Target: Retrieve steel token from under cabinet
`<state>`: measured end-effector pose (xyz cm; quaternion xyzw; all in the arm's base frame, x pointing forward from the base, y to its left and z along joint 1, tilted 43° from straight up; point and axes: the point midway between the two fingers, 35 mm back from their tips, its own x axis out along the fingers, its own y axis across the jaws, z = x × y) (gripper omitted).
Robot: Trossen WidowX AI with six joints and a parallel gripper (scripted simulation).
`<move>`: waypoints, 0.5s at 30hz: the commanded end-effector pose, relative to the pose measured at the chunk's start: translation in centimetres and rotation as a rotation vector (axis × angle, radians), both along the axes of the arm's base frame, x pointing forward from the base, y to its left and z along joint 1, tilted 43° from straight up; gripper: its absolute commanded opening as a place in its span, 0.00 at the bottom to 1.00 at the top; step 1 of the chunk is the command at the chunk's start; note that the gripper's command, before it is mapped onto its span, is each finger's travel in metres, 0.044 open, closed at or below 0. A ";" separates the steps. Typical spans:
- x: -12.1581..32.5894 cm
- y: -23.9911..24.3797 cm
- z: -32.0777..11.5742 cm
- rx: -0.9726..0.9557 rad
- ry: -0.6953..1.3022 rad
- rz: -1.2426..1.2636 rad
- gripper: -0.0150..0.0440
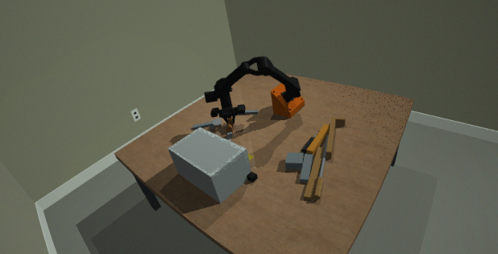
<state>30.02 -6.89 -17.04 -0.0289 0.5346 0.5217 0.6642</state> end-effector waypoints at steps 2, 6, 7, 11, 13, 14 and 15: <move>0.0 0.0 0.0 -0.001 0.000 0.000 0.31; 0.0 0.0 0.0 -0.001 0.000 0.000 0.25; 0.1 0.0 0.0 -0.001 0.000 0.000 0.25; 0.5 0.3 0.3 0.000 0.000 -0.001 0.25; 0.7 0.6 0.4 0.000 0.001 -0.002 0.25; 0.9 0.7 0.5 0.000 0.001 -0.002 0.25; 1.0 0.8 0.6 0.000 0.001 -0.003 0.25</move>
